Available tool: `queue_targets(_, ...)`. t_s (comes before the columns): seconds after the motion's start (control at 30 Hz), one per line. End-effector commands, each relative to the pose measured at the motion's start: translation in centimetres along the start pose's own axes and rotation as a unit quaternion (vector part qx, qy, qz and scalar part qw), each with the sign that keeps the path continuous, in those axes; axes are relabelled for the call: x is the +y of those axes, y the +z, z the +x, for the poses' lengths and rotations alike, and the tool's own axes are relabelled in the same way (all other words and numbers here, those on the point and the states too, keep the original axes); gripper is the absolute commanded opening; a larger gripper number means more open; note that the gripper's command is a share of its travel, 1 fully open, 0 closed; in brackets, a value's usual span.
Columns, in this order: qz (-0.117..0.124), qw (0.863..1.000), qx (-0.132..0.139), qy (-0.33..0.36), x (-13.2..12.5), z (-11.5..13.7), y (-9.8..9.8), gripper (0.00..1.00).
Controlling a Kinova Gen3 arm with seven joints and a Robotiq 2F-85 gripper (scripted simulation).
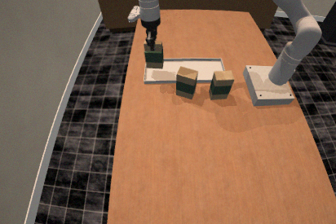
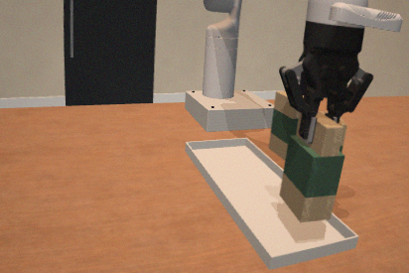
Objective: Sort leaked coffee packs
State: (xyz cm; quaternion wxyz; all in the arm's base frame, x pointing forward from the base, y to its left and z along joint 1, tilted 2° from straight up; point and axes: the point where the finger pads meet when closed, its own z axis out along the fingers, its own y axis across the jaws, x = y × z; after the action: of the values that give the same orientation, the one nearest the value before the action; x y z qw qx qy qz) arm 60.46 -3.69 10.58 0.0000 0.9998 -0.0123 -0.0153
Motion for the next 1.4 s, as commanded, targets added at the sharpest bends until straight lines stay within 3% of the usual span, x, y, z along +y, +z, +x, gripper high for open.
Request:
queue_targets(0.0, 0.001, 1.000, 0.001, 0.003, 0.3, 0.1, -0.1, 0.24)
queue_targets(0.7, 0.000, 1.000, 0.001, 0.003, 0.3, 0.1, 0.2, 0.24)
queue_targets(1.37, 0.001, 1.000, 0.001, 0.003, 0.3, 0.1, 3.8, 0.24)
